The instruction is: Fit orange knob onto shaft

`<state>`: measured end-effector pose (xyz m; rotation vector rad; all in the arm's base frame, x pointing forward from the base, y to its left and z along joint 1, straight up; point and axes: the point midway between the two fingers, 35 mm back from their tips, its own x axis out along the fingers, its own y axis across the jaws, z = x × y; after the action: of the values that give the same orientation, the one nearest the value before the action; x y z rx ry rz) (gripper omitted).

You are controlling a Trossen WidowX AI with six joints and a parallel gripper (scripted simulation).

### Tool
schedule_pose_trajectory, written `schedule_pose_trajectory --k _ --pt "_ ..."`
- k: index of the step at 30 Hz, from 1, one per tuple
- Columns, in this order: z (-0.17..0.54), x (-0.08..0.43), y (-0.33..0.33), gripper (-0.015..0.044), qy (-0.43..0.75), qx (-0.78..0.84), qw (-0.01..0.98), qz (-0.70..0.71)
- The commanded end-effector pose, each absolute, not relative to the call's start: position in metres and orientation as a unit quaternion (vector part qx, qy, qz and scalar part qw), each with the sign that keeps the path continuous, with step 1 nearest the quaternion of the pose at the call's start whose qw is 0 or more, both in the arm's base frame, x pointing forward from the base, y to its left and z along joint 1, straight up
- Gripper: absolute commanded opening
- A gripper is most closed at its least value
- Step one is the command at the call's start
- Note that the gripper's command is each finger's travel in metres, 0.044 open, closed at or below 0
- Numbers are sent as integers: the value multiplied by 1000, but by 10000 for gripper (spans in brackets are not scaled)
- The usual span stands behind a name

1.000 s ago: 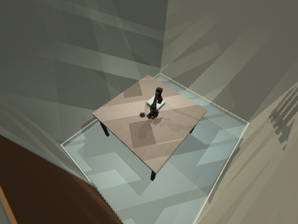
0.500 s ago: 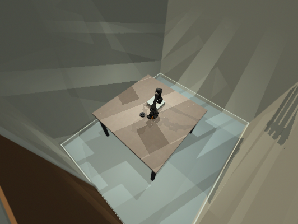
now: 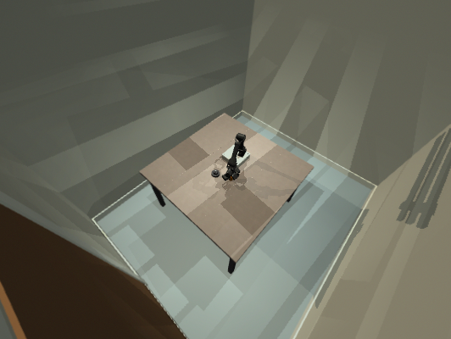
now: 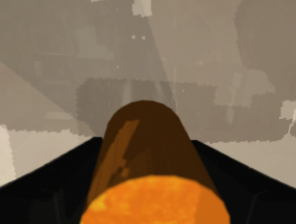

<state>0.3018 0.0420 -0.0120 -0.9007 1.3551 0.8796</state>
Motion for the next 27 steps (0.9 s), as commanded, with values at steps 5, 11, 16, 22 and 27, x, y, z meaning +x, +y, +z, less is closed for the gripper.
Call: schedule_pose_trajectory --k 5,11,16,22,27 --pt "-5 303 43 0 583 -389 602 382" --pt "12 307 43 0 583 -389 602 382" --pt "27 308 43 0 583 -389 602 382" --pt "45 309 43 0 583 -389 602 382" --pt "61 309 43 0 583 -389 602 382"
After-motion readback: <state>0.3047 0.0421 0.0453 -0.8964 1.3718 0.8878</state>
